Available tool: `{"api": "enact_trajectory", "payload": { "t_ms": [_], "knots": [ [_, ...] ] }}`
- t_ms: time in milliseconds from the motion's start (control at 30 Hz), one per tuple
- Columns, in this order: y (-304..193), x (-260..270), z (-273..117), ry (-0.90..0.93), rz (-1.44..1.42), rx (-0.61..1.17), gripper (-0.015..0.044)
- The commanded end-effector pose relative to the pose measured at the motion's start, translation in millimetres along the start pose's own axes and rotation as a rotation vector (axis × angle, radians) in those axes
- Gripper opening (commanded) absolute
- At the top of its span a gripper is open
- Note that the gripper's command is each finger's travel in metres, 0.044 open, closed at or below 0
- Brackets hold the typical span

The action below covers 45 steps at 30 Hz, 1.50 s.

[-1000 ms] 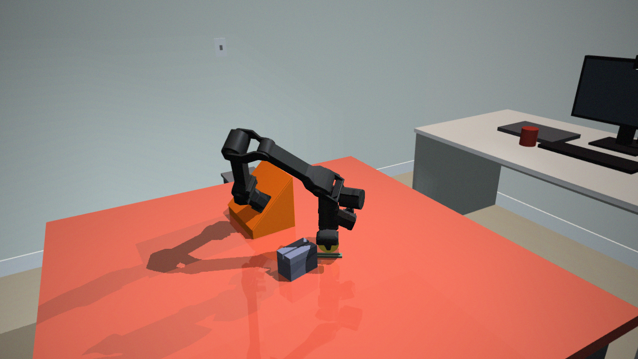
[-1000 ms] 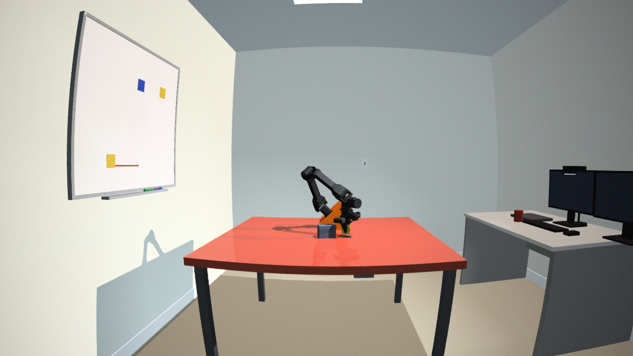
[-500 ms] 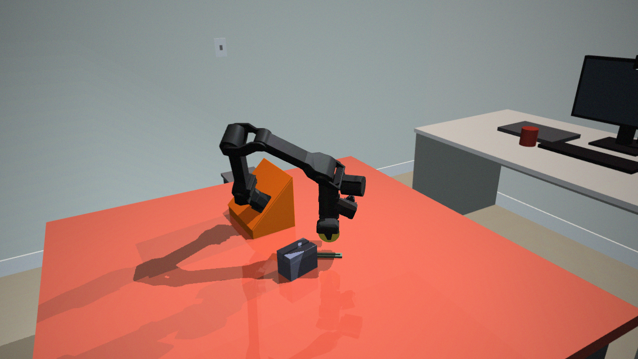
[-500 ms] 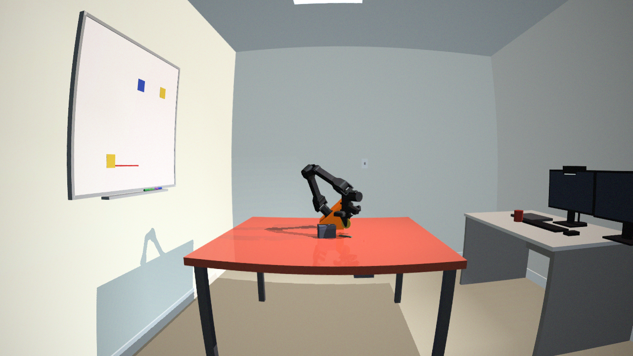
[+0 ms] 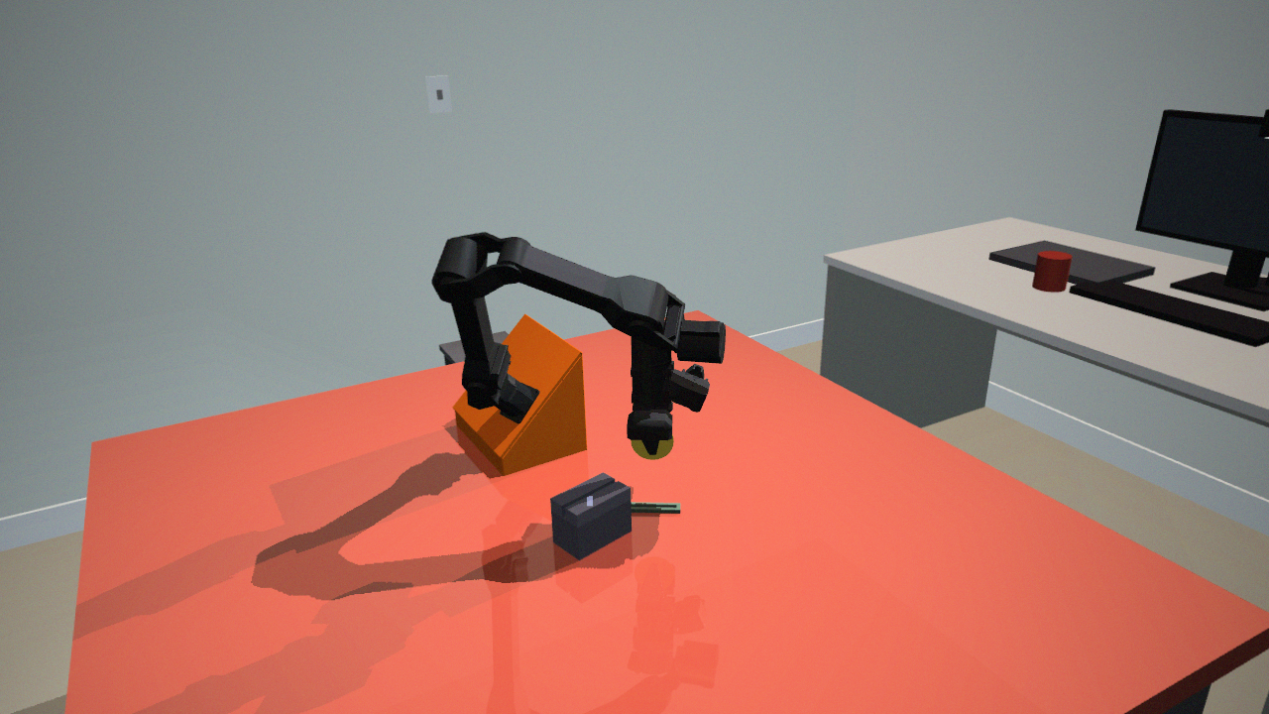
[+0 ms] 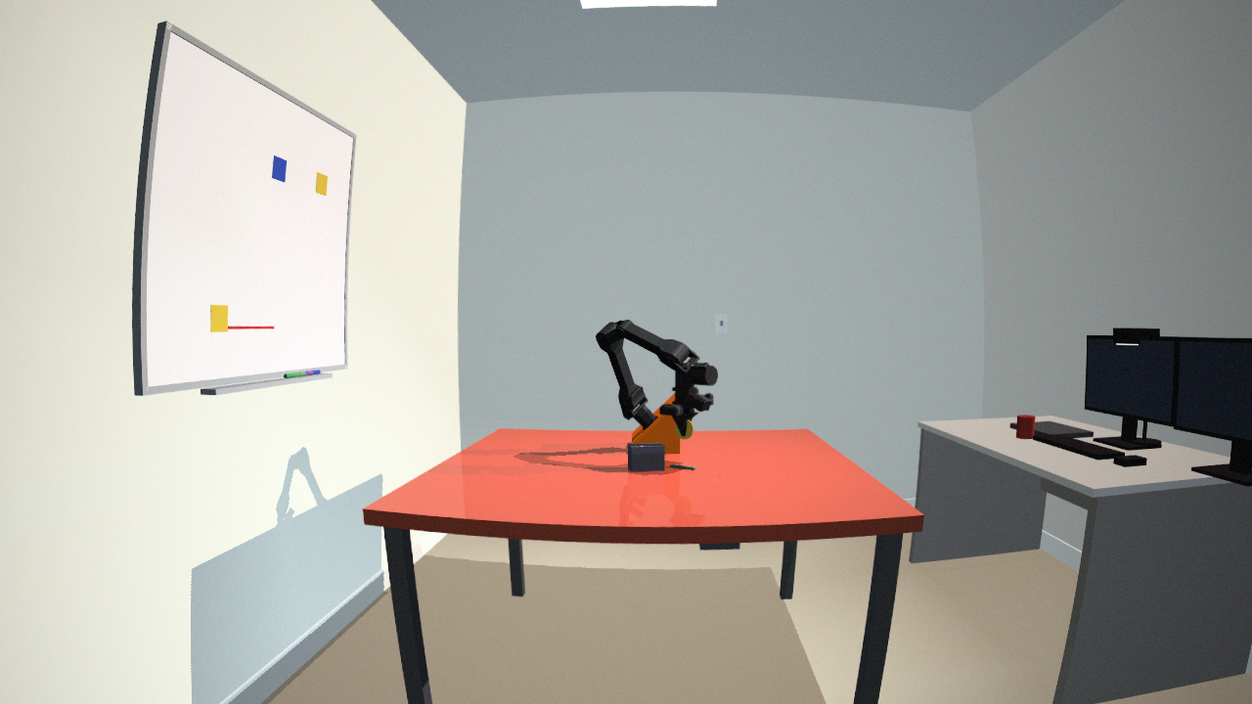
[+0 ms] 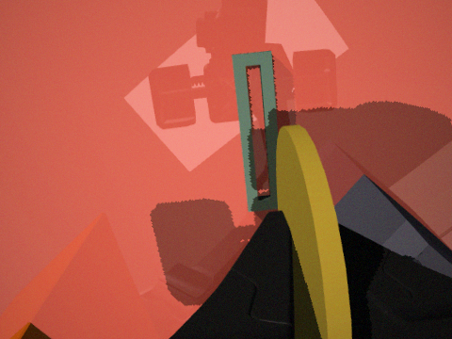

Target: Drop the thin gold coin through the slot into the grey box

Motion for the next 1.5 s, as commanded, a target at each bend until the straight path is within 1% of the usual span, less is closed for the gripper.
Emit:
{"api": "enact_trajectory", "payload": {
  "t_ms": [0, 800, 1100, 1467],
  "knots": [
    [-0.6, 0.4, -5.7, 0.005, -0.001, -0.001, 0.0],
    [-8.4, -6.4, -6.6, 0.004, -0.786, -0.002, 0.0],
    [-9.9, -7.8, -6.6, 0.004, -0.81, -0.003, 0.0],
    [-30.7, -28.0, -7.7, 0.004, -0.811, -0.005, 0.0]
  ]
}}
Point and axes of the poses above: the point midway between the two fingers, 35 mm back from their tips, its own z axis out along the fingers, its own x axis across the jaws, y = z × x, the point moved 8 cm from there along -z, back along the fingers, and after that the axes turned 3 degrees about -z, right-handed, at the moved point
